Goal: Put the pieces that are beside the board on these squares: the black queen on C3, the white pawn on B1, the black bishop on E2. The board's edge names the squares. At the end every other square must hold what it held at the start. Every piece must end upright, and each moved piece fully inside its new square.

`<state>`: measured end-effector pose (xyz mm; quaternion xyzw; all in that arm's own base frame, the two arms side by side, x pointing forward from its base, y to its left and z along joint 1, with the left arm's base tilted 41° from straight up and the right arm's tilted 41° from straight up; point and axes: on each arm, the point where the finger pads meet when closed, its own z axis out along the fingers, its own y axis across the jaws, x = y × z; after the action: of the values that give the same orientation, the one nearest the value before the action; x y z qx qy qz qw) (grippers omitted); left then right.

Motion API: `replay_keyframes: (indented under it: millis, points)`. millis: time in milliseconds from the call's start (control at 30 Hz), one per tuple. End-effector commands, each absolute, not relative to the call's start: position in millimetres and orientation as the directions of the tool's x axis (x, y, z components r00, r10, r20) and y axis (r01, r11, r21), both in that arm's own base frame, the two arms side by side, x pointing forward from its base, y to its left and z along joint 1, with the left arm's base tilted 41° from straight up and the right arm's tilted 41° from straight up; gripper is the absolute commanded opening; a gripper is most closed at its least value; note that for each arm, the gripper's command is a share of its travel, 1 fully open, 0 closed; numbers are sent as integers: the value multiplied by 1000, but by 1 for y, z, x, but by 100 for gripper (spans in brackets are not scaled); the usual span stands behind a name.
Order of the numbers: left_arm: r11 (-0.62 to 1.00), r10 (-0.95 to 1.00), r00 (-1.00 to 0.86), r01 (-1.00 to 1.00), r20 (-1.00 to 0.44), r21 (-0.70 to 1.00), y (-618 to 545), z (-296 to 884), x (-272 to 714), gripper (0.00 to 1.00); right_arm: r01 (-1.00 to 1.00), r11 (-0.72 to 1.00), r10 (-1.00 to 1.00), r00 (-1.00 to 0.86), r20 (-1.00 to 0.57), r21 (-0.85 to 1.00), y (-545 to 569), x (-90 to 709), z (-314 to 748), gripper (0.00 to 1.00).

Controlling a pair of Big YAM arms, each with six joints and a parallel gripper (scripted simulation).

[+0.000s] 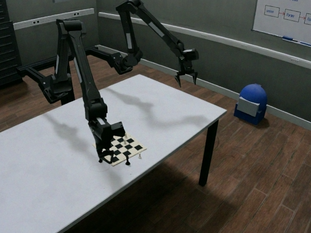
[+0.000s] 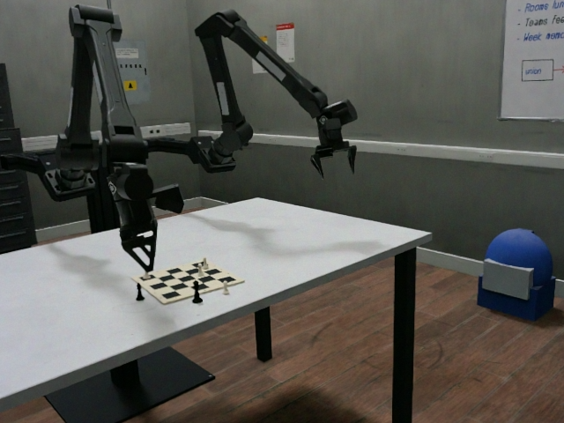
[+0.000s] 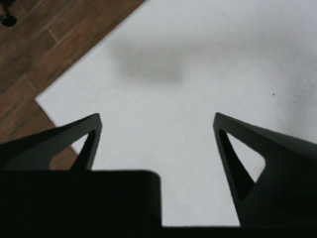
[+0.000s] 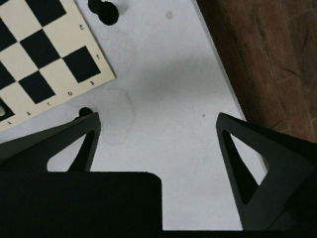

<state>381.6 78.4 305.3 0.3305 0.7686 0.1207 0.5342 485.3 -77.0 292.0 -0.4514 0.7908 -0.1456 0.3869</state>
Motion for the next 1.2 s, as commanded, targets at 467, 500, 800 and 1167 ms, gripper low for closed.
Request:
replay_keyframes:
  millis: [467,500,800,1167]
  points:
    - [749,642,-198,369,-741,550,79,314,382,100,-589,549,-828,-285,-483,-593,-78,486,301,100]
    - [749,642,-198,369,-741,550,79,314,382,100,-589,549,-828,-285,-483,-593,-78,486,301,100]
    - [605,717,-46,536,-696,588,18,284,387,100,-592,538,-825,-225,-518,-600,-47,461,277,100]
    - [286,677,314,721,-665,631,-107,265,364,100,-619,507,-807,-97,-582,-600,13,410,216,100]
